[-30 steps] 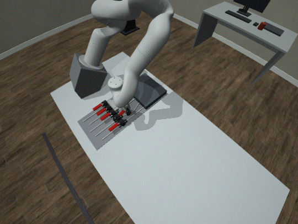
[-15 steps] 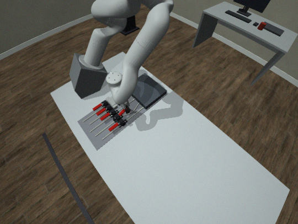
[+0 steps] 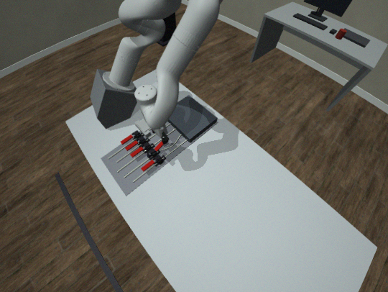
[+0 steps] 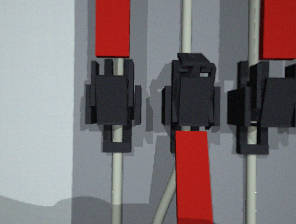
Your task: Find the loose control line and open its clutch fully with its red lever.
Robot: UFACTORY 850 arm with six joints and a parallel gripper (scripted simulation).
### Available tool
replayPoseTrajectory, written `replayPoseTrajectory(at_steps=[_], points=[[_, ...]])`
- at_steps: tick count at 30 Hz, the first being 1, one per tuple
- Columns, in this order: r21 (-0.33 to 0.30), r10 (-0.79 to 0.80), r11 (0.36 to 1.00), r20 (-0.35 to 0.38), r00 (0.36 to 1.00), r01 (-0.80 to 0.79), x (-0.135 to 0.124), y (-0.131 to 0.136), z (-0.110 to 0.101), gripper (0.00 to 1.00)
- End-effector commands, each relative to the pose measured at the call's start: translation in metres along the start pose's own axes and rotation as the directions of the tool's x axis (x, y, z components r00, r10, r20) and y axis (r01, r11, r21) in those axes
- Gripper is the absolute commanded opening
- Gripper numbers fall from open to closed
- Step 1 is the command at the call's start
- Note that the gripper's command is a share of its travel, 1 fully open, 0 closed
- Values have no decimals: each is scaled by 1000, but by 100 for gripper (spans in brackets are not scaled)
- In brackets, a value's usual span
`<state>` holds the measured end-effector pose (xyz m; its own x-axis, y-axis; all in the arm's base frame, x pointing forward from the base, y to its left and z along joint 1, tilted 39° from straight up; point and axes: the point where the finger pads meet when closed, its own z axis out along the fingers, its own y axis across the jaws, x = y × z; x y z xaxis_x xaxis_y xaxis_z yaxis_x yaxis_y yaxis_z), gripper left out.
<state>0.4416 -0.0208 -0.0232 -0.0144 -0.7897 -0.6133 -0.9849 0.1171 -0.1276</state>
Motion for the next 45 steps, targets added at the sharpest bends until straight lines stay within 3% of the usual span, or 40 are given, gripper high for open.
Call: replayPoseTrajectory(at_steps=[1, 9, 45], points=[[1, 0, 1000, 0, 1000, 0, 0, -1, -9, 100], [1, 0, 1000, 0, 1000, 0, 0, -1, -18, 100], [1, 0, 1000, 0, 1000, 0, 0, -1, -18, 100]])
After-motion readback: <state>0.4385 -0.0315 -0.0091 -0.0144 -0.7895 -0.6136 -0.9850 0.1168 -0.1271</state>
